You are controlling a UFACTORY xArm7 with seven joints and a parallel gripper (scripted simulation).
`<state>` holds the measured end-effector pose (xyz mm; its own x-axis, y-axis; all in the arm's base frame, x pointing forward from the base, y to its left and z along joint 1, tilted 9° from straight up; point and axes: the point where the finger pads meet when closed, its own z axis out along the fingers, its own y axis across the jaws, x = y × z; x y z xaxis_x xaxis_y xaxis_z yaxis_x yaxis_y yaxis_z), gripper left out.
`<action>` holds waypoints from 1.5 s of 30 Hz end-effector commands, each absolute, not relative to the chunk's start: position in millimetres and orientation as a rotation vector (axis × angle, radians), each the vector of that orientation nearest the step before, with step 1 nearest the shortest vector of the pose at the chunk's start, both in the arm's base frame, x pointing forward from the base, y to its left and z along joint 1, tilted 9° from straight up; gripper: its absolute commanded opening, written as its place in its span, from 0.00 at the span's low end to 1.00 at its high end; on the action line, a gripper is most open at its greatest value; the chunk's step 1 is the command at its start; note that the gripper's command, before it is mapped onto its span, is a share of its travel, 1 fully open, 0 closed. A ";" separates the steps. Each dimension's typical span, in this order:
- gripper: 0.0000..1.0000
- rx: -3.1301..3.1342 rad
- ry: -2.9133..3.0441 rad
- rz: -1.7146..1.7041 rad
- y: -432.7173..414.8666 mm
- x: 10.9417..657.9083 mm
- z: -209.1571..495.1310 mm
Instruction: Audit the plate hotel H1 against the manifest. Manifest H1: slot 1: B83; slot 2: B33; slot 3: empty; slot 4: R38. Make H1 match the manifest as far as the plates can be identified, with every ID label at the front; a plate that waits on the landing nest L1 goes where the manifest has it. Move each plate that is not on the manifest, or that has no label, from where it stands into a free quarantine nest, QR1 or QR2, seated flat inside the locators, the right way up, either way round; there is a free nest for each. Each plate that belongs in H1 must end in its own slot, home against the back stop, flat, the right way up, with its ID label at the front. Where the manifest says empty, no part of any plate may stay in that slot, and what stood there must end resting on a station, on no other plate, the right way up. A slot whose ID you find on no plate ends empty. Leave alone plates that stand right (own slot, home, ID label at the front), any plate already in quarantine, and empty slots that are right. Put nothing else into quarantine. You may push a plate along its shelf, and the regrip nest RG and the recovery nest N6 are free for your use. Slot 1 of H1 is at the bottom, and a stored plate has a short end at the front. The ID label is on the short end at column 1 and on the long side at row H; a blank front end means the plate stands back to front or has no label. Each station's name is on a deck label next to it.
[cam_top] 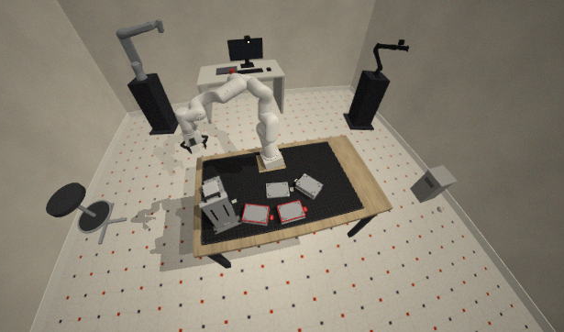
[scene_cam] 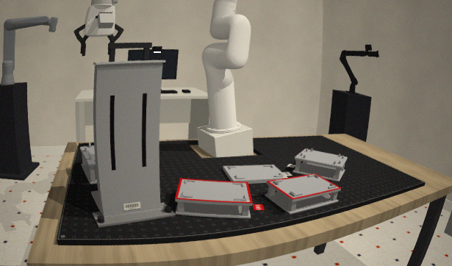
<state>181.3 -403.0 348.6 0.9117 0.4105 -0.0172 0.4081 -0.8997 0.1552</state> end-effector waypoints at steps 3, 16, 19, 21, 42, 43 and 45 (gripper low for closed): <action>1.00 2.914 0.628 0.026 -405.3 182.2 339.0; 1.00 2.914 0.628 0.026 -408.1 183.1 320.9; 1.00 2.914 0.628 0.026 -408.9 183.4 316.0; 1.00 2.914 0.628 0.026 -409.4 183.6 312.7; 1.00 2.914 0.628 0.026 -414.0 185.0 283.1; 1.00 2.914 0.628 0.026 -414.0 185.0 283.1; 1.00 2.914 0.628 0.026 -414.5 185.2 279.8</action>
